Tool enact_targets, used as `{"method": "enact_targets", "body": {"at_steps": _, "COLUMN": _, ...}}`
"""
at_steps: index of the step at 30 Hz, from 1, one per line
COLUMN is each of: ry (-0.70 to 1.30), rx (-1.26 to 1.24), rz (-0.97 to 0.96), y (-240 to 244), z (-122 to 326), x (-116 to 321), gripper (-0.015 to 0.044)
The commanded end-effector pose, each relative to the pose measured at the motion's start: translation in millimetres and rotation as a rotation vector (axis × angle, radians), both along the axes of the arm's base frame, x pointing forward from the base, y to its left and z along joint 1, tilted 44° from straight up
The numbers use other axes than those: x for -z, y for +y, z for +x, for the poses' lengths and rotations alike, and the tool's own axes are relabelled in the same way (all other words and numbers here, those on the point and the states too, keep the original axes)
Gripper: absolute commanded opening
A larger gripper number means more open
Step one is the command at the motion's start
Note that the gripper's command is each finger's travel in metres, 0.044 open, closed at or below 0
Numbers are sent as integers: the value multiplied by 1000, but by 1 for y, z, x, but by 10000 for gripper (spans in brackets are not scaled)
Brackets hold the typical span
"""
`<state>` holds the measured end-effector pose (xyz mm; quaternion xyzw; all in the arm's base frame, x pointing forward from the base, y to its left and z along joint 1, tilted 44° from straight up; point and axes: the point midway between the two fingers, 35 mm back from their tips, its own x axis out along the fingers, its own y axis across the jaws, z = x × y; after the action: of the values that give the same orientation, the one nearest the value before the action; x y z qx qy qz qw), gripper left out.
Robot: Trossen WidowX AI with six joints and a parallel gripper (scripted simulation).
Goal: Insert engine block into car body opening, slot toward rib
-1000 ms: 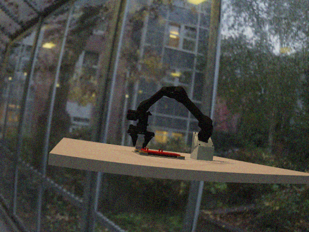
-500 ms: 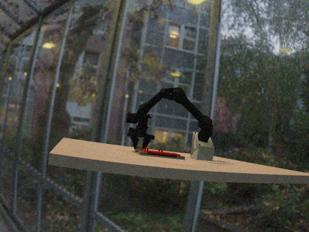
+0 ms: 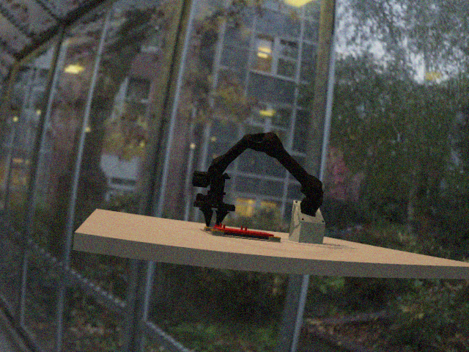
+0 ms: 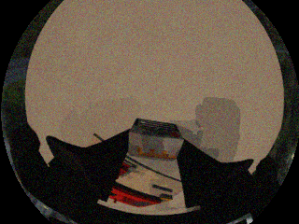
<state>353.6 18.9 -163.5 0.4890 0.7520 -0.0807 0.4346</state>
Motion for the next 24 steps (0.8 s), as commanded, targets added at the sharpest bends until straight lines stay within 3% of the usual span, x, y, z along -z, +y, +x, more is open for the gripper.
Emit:
{"method": "enact_targets", "body": {"at_steps": 1, "ry": -10, "rx": 3, "rz": -1, "y": -8, "z": 5, "x": -6, "gripper": 6}}
{"method": "enact_targets", "body": {"at_steps": 24, "ry": -11, "rx": 3, "rz": -7, "y": -61, "z": 17, "x": -54, "gripper": 0}}
